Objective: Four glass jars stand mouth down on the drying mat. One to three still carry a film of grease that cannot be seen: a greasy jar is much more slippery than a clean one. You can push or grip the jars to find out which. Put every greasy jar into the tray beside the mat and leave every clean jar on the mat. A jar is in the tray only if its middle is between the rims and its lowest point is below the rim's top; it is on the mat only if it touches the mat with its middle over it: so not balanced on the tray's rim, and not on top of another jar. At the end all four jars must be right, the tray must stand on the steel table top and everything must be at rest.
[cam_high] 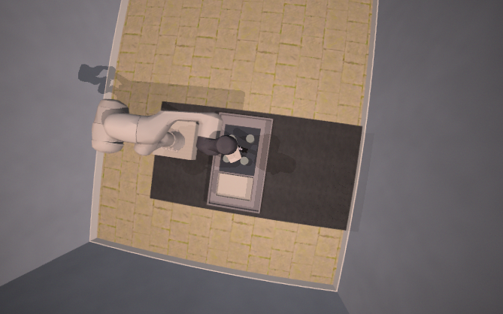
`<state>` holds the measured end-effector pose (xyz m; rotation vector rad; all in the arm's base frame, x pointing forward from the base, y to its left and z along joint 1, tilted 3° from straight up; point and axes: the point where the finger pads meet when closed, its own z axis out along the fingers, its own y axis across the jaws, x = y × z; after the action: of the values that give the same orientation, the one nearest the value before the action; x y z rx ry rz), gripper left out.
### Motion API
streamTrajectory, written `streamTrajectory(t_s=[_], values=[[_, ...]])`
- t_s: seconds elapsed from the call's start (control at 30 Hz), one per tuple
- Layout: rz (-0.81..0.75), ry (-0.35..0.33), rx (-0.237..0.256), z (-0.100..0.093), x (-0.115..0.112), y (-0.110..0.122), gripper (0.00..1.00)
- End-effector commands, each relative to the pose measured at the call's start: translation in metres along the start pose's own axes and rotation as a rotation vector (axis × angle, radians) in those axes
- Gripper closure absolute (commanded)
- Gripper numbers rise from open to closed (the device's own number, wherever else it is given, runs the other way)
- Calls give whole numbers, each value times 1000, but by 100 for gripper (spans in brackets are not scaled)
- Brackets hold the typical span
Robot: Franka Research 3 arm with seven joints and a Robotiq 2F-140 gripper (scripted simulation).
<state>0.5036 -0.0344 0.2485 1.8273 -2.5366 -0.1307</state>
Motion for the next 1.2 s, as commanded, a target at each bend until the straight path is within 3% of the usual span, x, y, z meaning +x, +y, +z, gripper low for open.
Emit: streamTrajectory(t_s=[0.0,0.23,0.27,0.5,0.53,0.83,0.87,1.1,1.17], values=[[121,-4,12,5,1,-3,0],[121,-4,12,5,1,-3,0],[217,-9,17,15,5,-3,0],[217,-9,17,15,5,-3,0],[302,-13,21,24,8,-2,0],[302,-13,21,24,8,-2,0],[398,-18,27,32,11,-3,0],[398,-18,27,32,11,-3,0],[482,-22,33,39,14,-3,0]])
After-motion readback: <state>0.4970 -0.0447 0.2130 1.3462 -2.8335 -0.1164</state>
